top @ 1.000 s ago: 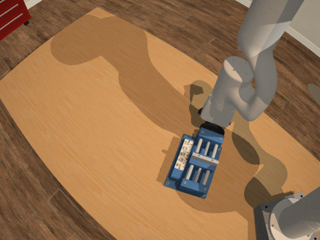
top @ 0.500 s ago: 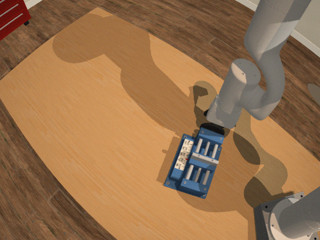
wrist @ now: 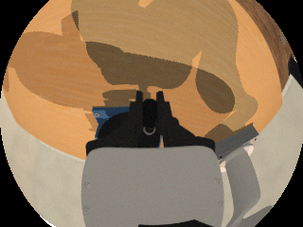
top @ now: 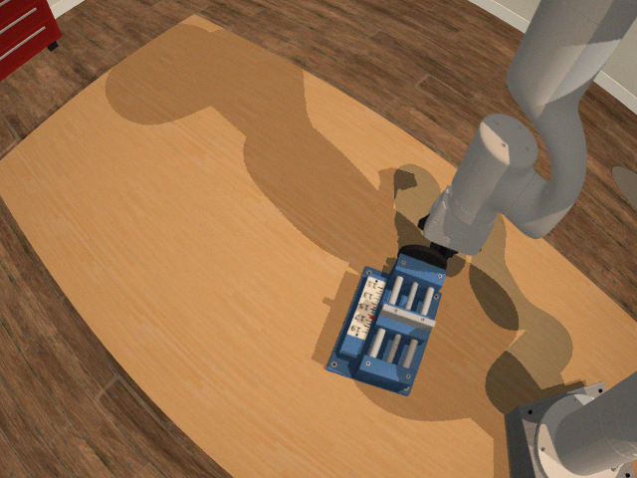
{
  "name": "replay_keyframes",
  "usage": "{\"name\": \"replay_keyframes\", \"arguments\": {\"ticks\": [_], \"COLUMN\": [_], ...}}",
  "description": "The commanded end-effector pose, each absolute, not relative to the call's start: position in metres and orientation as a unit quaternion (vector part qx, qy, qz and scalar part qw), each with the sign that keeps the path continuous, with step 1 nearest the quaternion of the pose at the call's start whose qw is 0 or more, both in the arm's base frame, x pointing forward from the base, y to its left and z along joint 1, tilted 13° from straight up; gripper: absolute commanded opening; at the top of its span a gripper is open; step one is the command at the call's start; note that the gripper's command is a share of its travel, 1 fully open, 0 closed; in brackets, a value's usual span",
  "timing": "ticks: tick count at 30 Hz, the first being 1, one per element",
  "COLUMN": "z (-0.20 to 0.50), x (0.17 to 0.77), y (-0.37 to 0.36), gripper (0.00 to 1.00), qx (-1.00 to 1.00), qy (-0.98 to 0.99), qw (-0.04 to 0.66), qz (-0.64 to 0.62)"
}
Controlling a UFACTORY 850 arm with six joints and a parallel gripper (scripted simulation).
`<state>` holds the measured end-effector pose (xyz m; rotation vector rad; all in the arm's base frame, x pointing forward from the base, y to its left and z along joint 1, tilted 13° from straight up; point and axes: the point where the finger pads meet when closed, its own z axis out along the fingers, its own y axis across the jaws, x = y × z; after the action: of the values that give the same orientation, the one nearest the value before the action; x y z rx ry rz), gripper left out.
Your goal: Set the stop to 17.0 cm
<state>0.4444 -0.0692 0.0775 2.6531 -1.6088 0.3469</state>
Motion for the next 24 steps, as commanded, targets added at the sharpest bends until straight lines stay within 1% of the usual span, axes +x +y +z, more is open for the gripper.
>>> {"name": "replay_keyframes", "arguments": {"ticks": [1, 24], "z": [0.0791, 0.0882], "x": [0.4441, 0.4418], "y": [-0.0695, -0.0686], "gripper": [0.06, 0.06], "qx": [0.85, 0.85], "qy": [-0.515, -0.515], "qw": [0.011, 0.011], "qz": [0.111, 0.111]}}
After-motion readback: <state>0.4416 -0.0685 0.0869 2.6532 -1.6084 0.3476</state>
